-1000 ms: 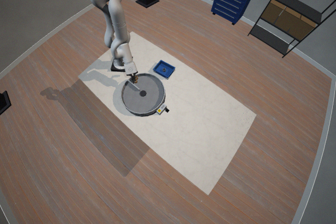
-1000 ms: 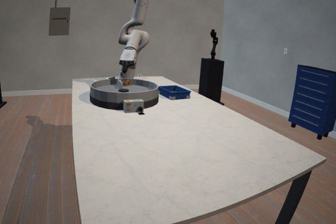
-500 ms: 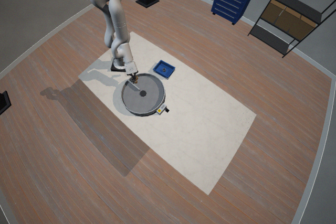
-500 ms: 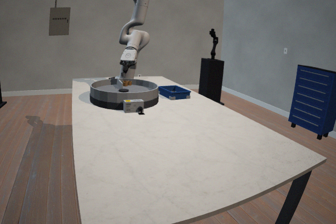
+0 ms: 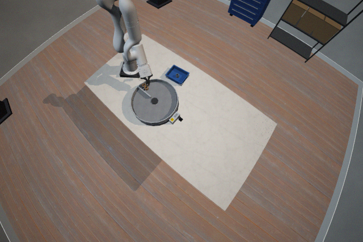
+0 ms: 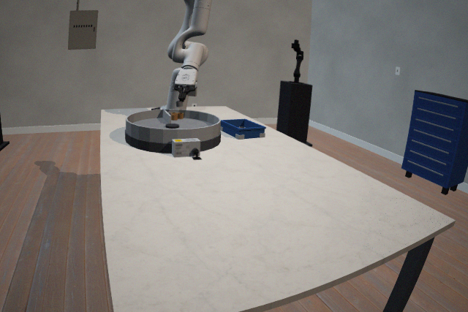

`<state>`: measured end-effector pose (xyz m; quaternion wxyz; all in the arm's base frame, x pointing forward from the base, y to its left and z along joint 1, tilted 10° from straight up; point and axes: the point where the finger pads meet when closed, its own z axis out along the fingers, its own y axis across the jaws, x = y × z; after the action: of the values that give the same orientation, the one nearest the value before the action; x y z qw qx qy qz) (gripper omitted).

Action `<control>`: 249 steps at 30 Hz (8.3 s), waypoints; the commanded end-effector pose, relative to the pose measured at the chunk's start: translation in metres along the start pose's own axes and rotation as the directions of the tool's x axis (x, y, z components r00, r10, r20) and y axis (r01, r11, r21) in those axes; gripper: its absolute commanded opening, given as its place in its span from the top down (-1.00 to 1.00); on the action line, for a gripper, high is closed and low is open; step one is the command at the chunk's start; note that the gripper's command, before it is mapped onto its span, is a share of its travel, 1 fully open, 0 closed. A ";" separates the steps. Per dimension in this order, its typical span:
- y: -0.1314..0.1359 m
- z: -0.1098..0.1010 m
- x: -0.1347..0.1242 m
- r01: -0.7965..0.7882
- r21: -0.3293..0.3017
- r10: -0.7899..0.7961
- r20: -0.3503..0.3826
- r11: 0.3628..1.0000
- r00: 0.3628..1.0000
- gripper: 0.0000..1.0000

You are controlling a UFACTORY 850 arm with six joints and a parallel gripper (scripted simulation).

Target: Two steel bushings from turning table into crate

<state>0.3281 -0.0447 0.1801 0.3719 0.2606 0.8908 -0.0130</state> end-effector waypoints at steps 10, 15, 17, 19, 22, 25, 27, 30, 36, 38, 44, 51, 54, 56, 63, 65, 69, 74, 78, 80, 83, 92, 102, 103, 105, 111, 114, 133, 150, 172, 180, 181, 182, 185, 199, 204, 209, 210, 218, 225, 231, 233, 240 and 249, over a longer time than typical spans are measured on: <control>0.059 -0.016 0.020 0.000 0.011 0.000 0.004 1.000 1.000 1.00; 0.096 -0.027 0.033 0.000 0.011 0.000 0.004 1.000 1.000 1.00; 0.112 -0.031 0.039 0.000 0.011 0.000 0.004 1.000 1.000 1.00; 0.129 -0.036 0.045 0.000 0.011 0.000 0.004 1.000 1.000 1.00; 0.138 -0.038 0.049 0.000 0.011 0.000 0.004 1.000 1.000 1.00; 0.166 -0.046 0.059 0.000 0.011 0.000 0.004 1.000 1.000 1.00; 0.183 -0.051 0.065 0.000 0.011 0.000 0.004 1.000 1.000 1.00; 0.209 -0.058 0.074 0.000 0.011 0.000 0.004 1.000 1.000 1.00; 0.248 -0.069 0.088 0.000 0.011 0.000 0.004 1.000 1.000 1.00; 0.248 -0.069 0.088 0.000 0.011 0.000 0.004 1.000 1.000 1.00; 0.263 -0.073 0.094 0.000 0.011 0.000 0.004 1.000 1.000 1.00; 0.265 -0.074 0.095 0.000 0.011 0.000 0.004 1.000 1.000 1.00; 0.265 -0.074 0.095 0.000 0.011 0.000 0.004 1.000 1.000 1.00; 0.265 -0.074 0.095 0.000 0.011 0.000 0.004 1.000 1.000 1.00; 0.265 -0.072 0.096 0.000 0.011 0.000 0.004 1.000 1.000 1.00; 0.265 -0.068 0.099 0.000 0.011 0.000 0.004 1.000 1.000 1.00; 0.264 -0.054 0.111 0.000 0.011 0.000 0.004 1.000 1.000 1.00; 0.264 -0.040 0.123 0.000 0.011 0.000 0.004 1.000 1.000 1.00; 0.264 -0.026 0.134 0.000 0.011 0.000 0.004 1.000 1.000 1.00; 0.264 -0.023 0.136 0.000 0.011 0.000 0.004 1.000 1.000 1.00; 0.264 -0.023 0.137 0.000 0.011 0.000 0.004 1.000 1.000 1.00; 0.264 -0.023 0.137 0.000 0.011 0.000 0.004 1.000 1.000 1.00; 0.264 -0.021 0.138 0.000 0.011 0.000 0.004 1.000 1.000 1.00; 0.264 -0.020 0.139 0.000 0.011 0.000 0.004 1.000 1.000 1.00; 0.264 -0.019 0.139 0.000 0.011 0.000 0.004 1.000 1.000 1.00; 0.264 -0.014 0.143 0.000 0.011 0.000 0.004 1.000 1.000 1.00; 0.264 -0.010 0.146 0.000 0.011 0.000 0.004 1.000 1.000 1.00; 0.264 0.009 0.162 0.000 0.011 0.000 0.004 1.000 1.000 1.00; 0.264 0.010 0.163 0.000 0.011 0.000 0.004 1.000 1.000 1.00; 0.264 0.013 0.166 0.000 0.011 0.000 0.004 1.000 1.000 1.00; 0.264 0.014 0.167 0.000 0.011 0.000 0.004 1.000 1.000 1.00; 0.264 0.015 0.167 0.000 0.011 0.000 0.004 1.000 1.000 1.00; 0.264 0.015 0.167 0.000 0.011 0.000 0.004 1.000 1.000 1.00; 0.264 0.015 0.167 0.000 0.011 0.000 0.004 1.000 1.000 1.00; 0.264 0.015 0.167 0.000 0.011 0.000 0.004 1.000 1.000 0.76; 0.264 0.015 0.167 0.000 0.011 0.000 0.004 1.000 1.000 0.76; 0.264 0.015 0.167 0.000 0.011 0.000 0.004 1.000 1.000 0.76; 0.264 0.015 0.167 0.000 0.011 0.000 0.004 1.000 1.000 0.76; 0.264 0.015 0.167 0.000 0.011 0.000 0.004 1.000 1.000 0.76; 0.264 0.015 0.167 0.000 0.011 0.000 0.004 1.000 1.000 0.76; 0.264 0.015 0.167 0.000 0.011 0.000 0.004 1.000 1.000 0.76; 0.264 0.014 0.166 0.000 0.011 0.000 0.004 1.000 1.000 0.76; 0.264 0.003 0.157 0.000 0.011 0.000 0.004 1.000 1.000 0.76; 0.264 -0.022 0.137 0.000 0.011 0.000 0.004 1.000 1.000 0.76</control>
<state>0.3600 0.2516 0.1348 0.3723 0.2621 0.8902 -0.0181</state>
